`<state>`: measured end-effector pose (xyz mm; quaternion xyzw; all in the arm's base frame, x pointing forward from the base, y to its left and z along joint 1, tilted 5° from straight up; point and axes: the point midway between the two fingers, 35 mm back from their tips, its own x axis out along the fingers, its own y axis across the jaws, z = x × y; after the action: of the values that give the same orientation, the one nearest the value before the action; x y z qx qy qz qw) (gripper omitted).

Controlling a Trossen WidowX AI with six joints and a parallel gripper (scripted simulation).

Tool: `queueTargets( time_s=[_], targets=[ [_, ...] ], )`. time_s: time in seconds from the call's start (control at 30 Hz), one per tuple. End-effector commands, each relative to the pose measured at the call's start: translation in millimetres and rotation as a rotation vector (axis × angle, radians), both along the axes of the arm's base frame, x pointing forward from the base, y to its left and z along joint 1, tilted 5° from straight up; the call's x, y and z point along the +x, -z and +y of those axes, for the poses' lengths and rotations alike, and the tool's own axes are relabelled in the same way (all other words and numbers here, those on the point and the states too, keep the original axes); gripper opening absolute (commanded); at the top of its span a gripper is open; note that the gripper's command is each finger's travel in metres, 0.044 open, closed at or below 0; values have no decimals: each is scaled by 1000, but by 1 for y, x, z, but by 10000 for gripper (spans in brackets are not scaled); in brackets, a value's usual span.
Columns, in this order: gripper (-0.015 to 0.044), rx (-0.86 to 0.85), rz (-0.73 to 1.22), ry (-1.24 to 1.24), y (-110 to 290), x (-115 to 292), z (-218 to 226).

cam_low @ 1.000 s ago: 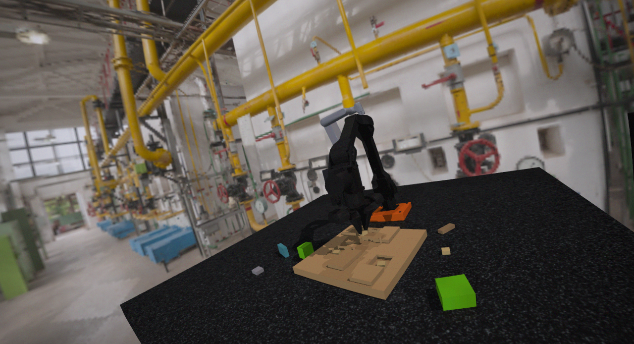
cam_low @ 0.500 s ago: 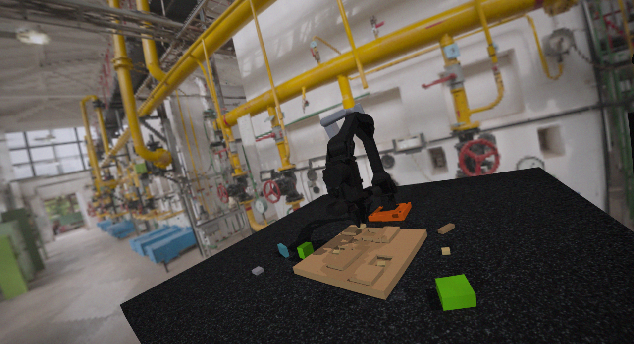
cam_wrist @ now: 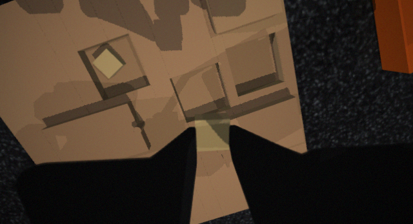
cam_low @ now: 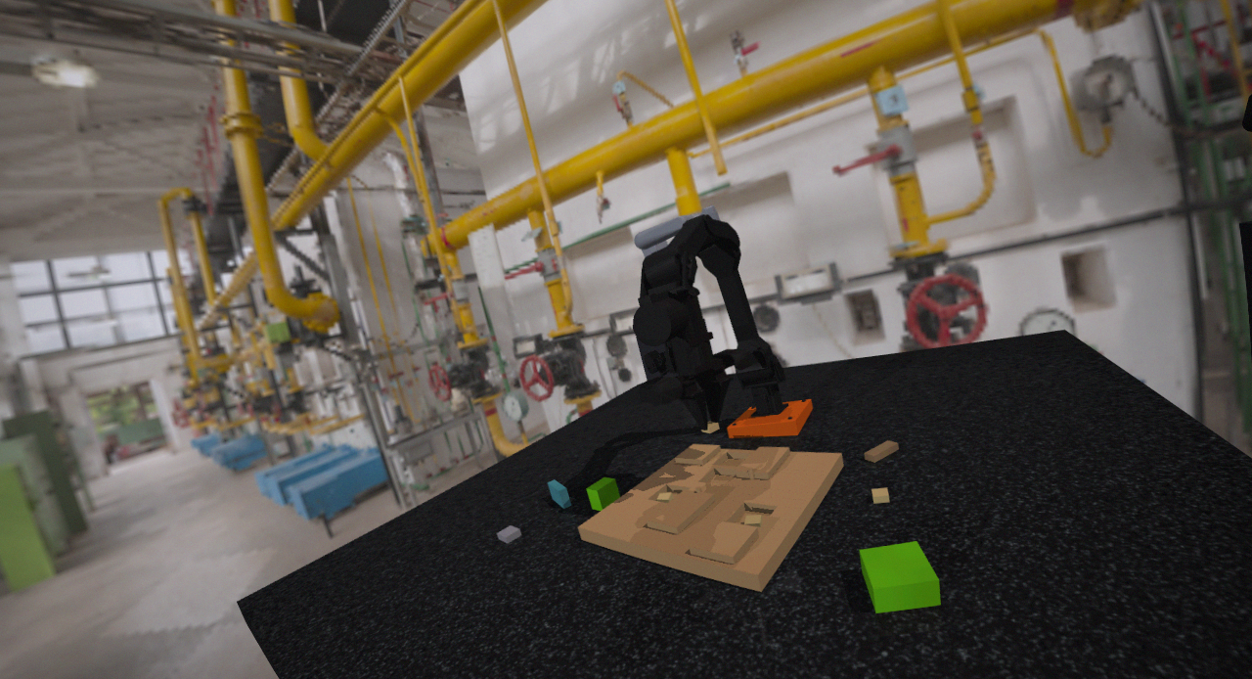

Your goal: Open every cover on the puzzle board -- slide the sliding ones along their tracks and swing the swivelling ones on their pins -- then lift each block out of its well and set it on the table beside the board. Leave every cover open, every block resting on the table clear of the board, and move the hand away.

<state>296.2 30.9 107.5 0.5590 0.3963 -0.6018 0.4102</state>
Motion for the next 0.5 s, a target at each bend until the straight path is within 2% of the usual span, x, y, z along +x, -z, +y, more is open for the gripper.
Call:
queueTargets(
  time_s=[0.0,0.47],
  targets=[
    [80,0,-11,1,-5,3,10],
    [80,6,-14,1,-4,7,59]
  ],
)
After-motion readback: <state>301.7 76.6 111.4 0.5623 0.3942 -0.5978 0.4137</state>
